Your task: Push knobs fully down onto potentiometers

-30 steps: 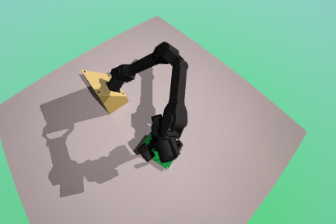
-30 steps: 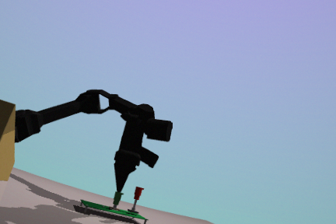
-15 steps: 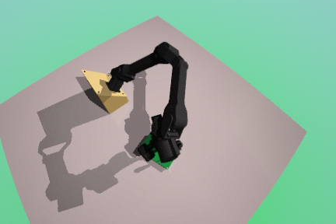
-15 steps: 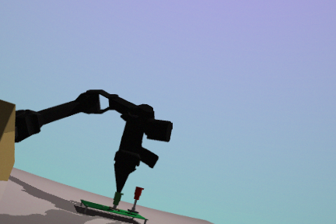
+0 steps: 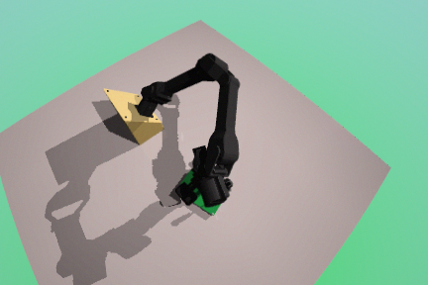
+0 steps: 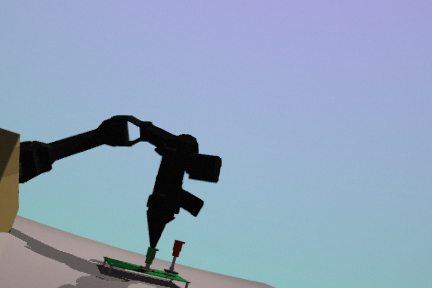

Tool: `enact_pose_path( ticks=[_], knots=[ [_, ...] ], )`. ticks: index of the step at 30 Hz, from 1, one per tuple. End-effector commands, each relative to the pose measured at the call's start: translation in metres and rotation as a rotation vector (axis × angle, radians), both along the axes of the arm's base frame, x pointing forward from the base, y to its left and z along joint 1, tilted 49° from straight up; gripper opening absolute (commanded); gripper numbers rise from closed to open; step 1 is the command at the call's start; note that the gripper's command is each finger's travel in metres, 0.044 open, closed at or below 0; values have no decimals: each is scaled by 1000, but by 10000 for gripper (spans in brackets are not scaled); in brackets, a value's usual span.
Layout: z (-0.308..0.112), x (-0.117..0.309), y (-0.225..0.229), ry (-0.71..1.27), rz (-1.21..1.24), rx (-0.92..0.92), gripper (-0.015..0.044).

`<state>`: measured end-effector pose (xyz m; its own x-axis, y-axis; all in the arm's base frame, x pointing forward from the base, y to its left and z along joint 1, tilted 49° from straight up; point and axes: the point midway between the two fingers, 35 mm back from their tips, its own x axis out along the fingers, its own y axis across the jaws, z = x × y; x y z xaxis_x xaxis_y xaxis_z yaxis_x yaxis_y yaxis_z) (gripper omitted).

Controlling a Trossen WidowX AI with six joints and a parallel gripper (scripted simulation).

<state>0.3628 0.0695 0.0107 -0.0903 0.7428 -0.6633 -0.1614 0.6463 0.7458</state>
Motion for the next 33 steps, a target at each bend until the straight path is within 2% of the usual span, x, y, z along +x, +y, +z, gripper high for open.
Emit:
enact_pose_path(
  ticks=[1, 33],
  knots=[
    [-9, 0, 16, -3, 35, 7, 0],
    [16, 4, -13, -3, 35, 6, 0]
  ],
)
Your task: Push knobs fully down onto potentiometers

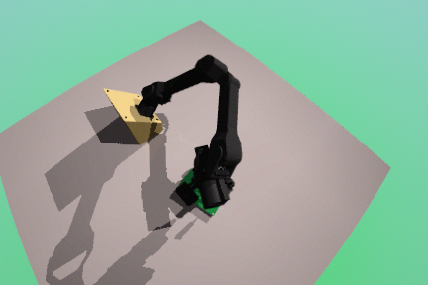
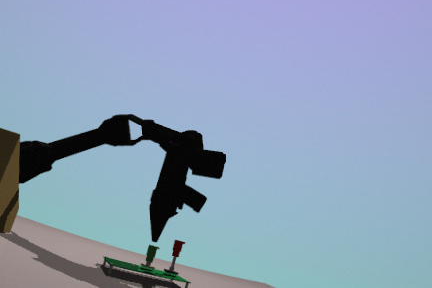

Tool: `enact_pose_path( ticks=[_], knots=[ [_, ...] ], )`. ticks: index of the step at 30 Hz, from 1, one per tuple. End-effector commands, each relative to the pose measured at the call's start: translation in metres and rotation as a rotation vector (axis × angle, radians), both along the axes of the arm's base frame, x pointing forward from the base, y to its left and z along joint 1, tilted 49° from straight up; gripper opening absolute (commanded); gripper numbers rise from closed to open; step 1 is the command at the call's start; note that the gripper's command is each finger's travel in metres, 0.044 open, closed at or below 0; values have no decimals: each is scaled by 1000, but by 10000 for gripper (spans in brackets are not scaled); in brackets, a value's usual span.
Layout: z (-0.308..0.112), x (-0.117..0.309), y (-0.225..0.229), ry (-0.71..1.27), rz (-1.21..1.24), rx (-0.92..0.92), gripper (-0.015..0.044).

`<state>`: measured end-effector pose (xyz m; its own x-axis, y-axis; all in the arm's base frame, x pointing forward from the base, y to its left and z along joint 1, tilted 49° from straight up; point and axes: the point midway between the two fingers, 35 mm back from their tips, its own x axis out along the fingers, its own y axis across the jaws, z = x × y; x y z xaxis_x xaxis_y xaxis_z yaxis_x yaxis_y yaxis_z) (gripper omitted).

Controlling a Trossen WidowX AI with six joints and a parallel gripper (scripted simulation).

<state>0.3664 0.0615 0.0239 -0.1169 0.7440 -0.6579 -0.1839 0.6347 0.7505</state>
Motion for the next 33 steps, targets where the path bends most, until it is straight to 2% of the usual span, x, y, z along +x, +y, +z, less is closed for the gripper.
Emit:
enact_pose_path(
  ticks=[1, 8, 16, 33],
  knots=[
    [0, 0, 0, 0, 0, 0, 26],
    [0, 0, 0, 0, 0, 0, 210],
    [4, 11, -19, 38, -106, -72, 0],
    [10, 20, -20, 474, -495, -116, 0]
  ],
)
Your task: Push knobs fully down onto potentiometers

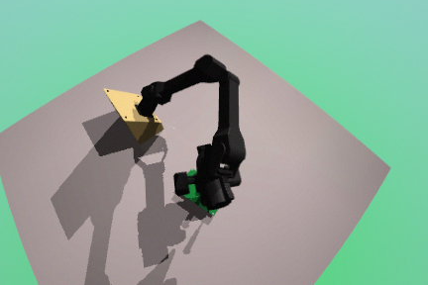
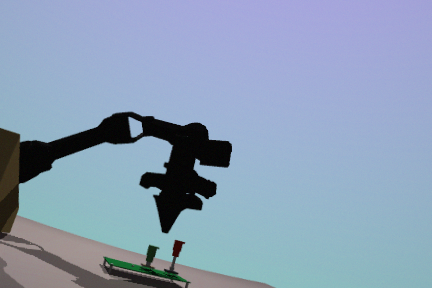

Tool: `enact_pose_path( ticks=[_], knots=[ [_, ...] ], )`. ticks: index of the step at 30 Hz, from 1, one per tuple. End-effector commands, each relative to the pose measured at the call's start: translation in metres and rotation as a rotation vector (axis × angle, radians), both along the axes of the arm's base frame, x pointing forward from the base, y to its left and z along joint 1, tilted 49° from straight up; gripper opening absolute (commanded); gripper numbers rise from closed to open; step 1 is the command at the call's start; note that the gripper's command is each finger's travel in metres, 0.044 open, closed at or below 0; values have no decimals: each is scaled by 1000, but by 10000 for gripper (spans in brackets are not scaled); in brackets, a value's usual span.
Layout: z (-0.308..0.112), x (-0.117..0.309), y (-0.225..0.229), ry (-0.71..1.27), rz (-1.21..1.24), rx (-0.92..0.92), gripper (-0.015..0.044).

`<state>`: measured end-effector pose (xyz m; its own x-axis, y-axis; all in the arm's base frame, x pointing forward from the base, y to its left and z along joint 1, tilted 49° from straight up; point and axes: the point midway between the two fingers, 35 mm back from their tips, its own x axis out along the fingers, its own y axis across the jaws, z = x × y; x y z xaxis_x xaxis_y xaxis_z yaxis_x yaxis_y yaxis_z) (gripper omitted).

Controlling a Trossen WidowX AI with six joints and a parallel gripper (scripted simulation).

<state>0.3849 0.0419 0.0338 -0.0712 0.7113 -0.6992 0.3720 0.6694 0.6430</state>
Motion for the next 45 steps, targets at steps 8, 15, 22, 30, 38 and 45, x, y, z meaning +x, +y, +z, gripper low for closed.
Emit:
enact_pose_path(
  ticks=[8, 15, 22, 30, 38, 45],
  knots=[
    [3, 6, -1, 289, -270, -24, 0],
    [5, 10, -2, 466, -436, -39, 0],
    [8, 14, -3, 643, -601, -56, 0],
    [11, 18, -3, 846, -789, -76, 0],
    [13, 21, -4, 1050, -976, -99, 0],
    [16, 25, -5, 1229, -1140, -120, 0]
  ],
)
